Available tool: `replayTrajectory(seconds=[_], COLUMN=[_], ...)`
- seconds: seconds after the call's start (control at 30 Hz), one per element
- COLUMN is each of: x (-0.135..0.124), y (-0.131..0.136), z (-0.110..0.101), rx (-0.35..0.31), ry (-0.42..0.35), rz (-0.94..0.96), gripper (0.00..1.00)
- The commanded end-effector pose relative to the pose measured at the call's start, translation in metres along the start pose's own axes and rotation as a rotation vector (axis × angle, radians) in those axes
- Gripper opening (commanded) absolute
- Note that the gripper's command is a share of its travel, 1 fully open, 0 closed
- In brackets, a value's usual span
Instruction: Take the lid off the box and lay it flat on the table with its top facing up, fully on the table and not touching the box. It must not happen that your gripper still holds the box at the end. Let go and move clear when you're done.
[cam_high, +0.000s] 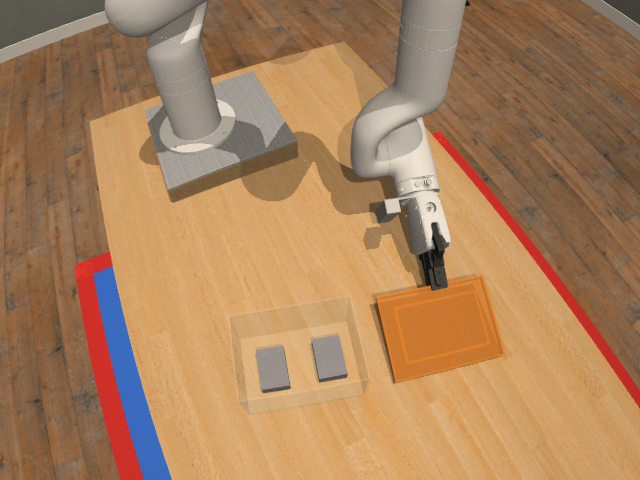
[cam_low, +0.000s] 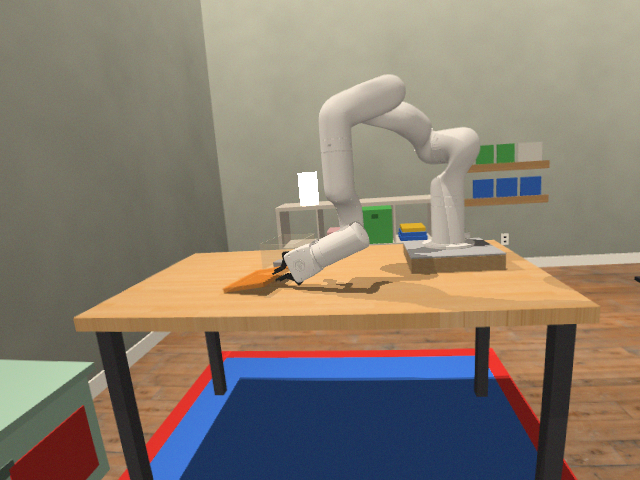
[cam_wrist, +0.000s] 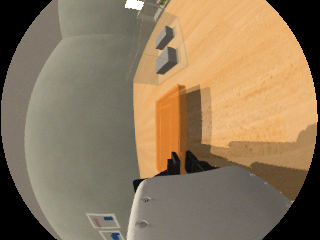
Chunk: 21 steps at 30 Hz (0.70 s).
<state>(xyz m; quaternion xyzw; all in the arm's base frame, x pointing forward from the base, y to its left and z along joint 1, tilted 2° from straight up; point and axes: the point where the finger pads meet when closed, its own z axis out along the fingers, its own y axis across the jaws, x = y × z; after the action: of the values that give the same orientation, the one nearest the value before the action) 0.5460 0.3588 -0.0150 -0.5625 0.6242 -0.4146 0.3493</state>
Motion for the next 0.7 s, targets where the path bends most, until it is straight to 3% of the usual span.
replayTrajectory(seconds=[0.0, 0.03, 0.07, 0.67], x=[-0.0006, -0.0006, -0.0006, -0.0005], y=[-0.0006, -0.0006, -0.0007, -0.004], z=[0.0001, 0.0001, 0.0001, 0.0001], rx=[0.002, 0.002, 0.002, 0.002], ry=[0.0, 0.0, 0.0, 0.0], rz=[0.001, 0.001, 0.001, 0.001], gripper=[0.0, 0.0, 0.28, 0.32])
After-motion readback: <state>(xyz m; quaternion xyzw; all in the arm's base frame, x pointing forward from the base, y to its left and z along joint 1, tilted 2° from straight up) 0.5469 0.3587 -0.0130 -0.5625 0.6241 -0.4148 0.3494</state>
